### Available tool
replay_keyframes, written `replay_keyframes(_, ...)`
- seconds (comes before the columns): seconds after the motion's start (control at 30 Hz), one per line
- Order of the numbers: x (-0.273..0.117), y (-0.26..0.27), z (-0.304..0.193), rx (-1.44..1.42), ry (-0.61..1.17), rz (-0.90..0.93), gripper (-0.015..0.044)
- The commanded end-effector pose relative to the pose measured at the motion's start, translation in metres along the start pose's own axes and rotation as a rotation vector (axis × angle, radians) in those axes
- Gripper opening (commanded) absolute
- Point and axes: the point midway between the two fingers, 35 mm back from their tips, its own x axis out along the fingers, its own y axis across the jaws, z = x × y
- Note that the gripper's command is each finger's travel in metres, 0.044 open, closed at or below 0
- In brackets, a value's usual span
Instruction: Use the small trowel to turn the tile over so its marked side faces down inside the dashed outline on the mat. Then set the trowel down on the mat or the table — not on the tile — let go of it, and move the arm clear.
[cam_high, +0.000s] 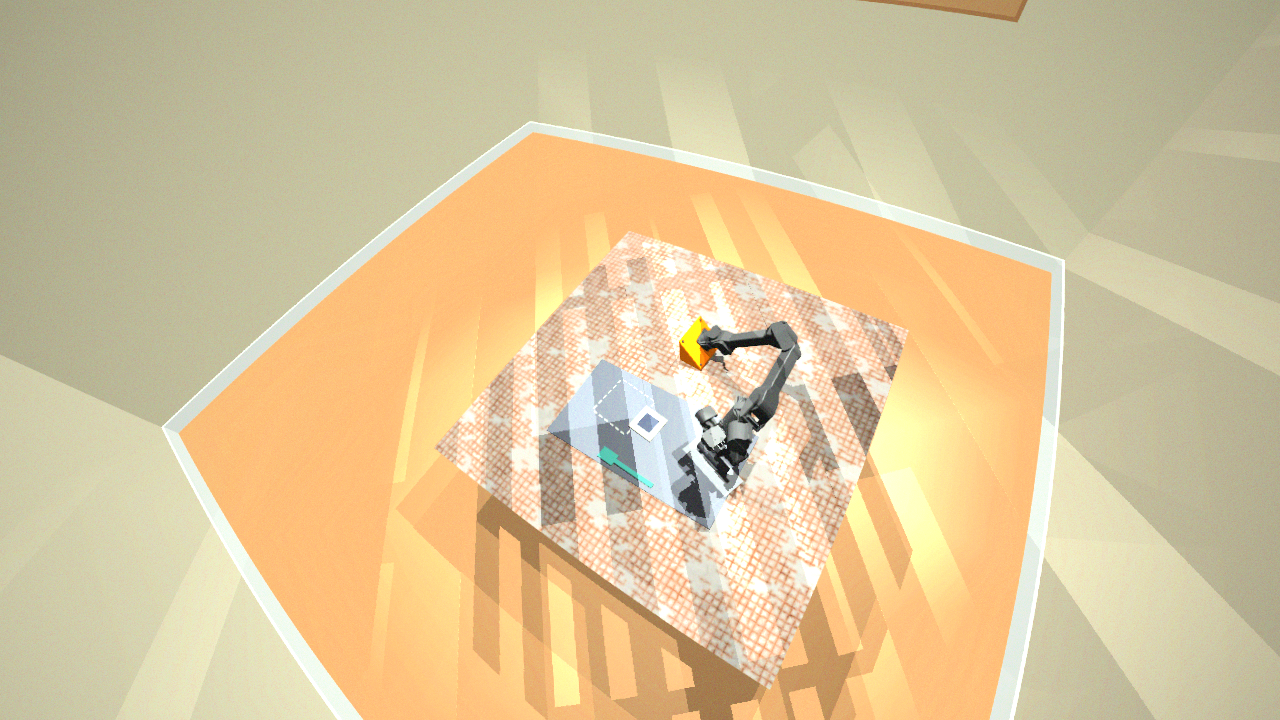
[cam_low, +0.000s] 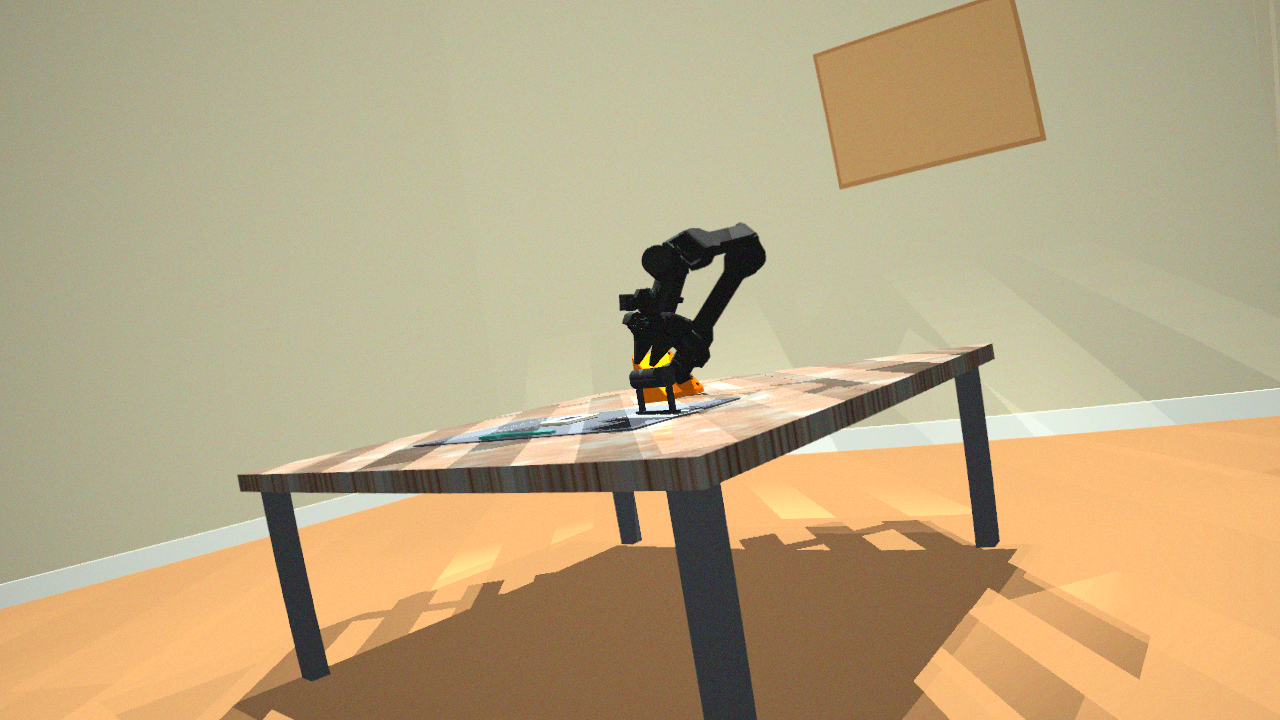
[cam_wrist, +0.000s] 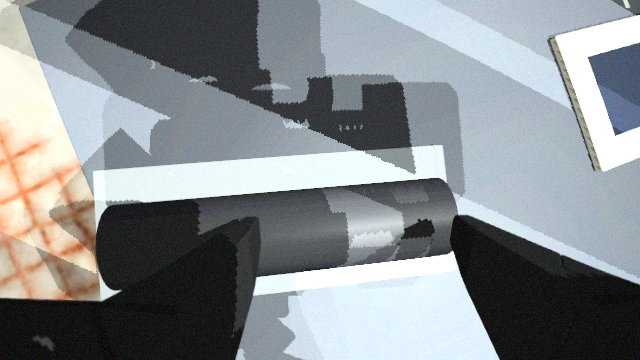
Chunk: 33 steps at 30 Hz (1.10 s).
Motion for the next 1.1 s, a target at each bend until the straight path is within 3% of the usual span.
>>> replay_keyframes(0.0,-0.001,0.0,-0.003,-0.136,-0.037,0.001,0.03)
replay_keyframes(1.07,0.003,-0.001,-0.027,-1.061,-0.3,-0.092,0.03)
